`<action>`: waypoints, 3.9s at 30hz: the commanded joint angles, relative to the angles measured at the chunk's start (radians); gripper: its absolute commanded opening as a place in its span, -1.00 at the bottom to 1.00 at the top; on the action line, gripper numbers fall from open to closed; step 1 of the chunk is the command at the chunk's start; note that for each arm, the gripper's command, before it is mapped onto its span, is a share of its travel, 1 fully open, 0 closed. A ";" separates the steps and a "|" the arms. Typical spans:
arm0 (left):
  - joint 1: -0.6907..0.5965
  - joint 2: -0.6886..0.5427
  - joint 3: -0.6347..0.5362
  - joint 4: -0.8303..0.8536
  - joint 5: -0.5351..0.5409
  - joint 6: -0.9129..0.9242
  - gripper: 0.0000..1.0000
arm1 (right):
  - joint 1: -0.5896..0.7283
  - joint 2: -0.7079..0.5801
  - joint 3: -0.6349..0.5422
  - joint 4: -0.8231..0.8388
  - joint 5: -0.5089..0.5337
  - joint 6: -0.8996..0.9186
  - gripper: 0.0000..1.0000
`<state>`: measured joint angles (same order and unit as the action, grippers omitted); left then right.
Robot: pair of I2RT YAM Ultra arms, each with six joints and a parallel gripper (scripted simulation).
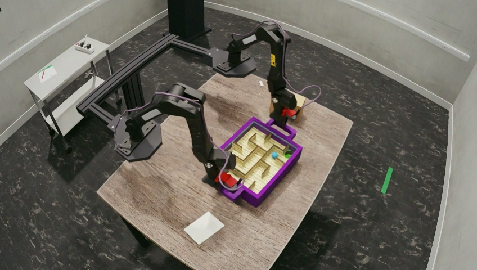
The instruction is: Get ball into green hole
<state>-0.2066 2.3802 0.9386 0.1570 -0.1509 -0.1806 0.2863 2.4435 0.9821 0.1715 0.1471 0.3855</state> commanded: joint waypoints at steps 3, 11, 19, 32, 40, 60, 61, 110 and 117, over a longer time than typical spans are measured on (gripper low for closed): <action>0.022 -0.057 -0.027 0.176 0.018 0.041 -1.00 | 0.038 -0.081 0.039 0.070 0.102 0.036 -1.00; -0.016 -0.058 -0.021 0.122 -0.046 0.001 -1.00 | 0.013 -0.084 0.001 0.133 0.038 -0.010 -1.00; 0.033 -0.044 0.031 0.056 0.048 0.045 -1.00 | 0.040 -0.085 0.059 -0.080 0.088 0.033 -1.00; 0.023 -0.013 0.028 0.123 0.044 0.027 -1.00 | 0.051 -0.104 0.066 -0.049 0.110 0.023 -1.00; 0.018 0.021 -0.016 0.159 0.047 0.019 -1.00 | 0.061 -0.109 0.006 -0.032 0.117 0.042 -1.00; 0.016 -0.029 0.053 0.028 0.023 0.029 -1.00 | 0.027 -0.113 0.085 -0.072 0.077 0.011 -1.00; 0.012 -0.027 0.058 0.008 0.011 0.026 -1.00 | 0.021 -0.109 0.086 -0.061 0.045 0.004 -1.00; 0.007 -0.028 -0.013 0.210 0.020 0.026 -1.00 | 0.073 -0.121 0.032 0.042 0.121 0.031 -1.00; -0.013 -0.044 -0.012 0.150 -0.032 -0.001 -1.00 | 0.036 -0.053 0.023 0.090 0.049 0.010 -1.00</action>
<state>-0.1871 2.4115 0.9020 0.2714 -0.1146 -0.1696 0.3237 2.3985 0.9649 0.1455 0.2203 0.4080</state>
